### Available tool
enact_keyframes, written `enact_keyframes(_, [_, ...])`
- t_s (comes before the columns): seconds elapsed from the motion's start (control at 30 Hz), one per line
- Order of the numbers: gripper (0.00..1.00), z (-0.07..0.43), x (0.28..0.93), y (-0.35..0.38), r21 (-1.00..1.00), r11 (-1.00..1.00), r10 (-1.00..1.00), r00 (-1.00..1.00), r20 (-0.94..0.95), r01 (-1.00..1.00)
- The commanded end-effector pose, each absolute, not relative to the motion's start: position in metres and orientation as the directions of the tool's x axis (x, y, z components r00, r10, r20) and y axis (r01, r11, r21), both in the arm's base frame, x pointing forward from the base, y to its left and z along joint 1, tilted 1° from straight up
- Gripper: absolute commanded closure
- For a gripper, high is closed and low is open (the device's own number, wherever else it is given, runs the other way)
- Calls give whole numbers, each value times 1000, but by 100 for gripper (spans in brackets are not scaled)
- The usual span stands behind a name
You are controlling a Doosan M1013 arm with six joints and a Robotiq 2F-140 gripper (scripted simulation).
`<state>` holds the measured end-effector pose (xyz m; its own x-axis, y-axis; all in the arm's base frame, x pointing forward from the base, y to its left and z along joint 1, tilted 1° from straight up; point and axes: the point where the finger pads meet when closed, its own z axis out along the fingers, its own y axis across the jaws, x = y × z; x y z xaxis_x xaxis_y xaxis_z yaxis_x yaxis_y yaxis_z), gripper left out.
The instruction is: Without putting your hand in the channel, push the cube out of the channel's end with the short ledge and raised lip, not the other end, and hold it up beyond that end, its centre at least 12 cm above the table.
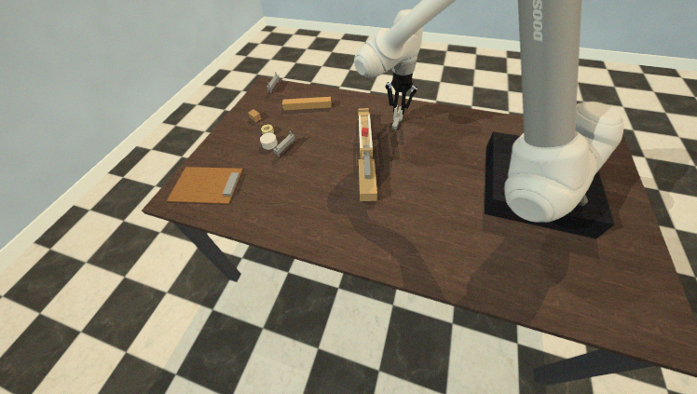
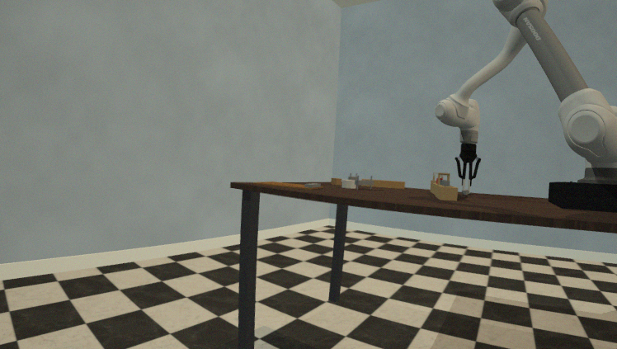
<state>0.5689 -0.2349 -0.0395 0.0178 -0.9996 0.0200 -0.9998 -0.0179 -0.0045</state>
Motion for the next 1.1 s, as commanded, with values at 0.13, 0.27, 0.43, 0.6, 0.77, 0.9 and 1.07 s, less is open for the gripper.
enact_keyframes(0.13, [100,-26,569,-235,-5,-18,-1000,18,20,-1000])
enact_keyframes(0.27, [100,14,569,-234,-5,-18,-1000,18,20,-1000])
enact_keyframes(0.43, [100,48,568,-233,-5,-18,-1000,18,20,-1000])
enact_keyframes(0.6, [100,74,568,-233,-5,-18,-1000,18,20,-1000])
enact_keyframes(0.77, [100,74,568,-233,-5,-18,-1000,18,20,-1000])
enact_keyframes(0.9, [100,74,568,-233,-5,-18,-1000,18,20,-1000])
enact_keyframes(1.07, [100,74,568,-233,-5,-18,-1000,18,20,-1000])
